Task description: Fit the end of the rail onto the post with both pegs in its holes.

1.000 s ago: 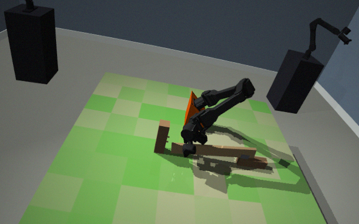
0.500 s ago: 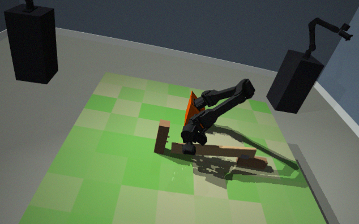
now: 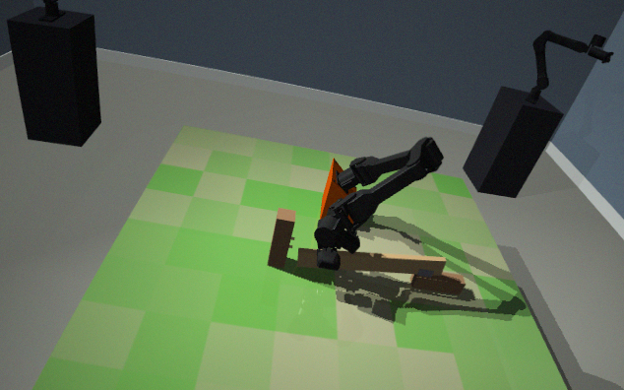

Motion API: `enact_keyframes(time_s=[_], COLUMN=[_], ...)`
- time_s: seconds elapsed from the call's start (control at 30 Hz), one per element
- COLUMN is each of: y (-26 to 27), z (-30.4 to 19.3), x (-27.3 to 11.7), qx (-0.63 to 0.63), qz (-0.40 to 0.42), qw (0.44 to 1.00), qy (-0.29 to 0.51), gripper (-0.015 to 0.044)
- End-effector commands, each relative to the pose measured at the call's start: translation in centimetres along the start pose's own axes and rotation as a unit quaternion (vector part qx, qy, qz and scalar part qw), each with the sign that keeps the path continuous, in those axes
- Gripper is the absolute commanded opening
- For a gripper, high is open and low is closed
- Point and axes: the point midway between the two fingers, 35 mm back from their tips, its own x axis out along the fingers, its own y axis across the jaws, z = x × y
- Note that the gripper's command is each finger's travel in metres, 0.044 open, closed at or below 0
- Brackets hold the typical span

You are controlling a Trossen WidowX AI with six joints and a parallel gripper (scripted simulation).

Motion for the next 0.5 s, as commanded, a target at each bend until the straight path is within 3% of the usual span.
enact_keyframes(time_s=[0.0, 0.47], y=[0.01, -0.02], z=[0.06, -0.02], x=[0.02, -0.42], qx=[0.002, 0.002], qz=[0.000, 0.000], qw=[1.000, 1.000], qy=[-0.002, -0.002], gripper=[0.0000, 0.0000])
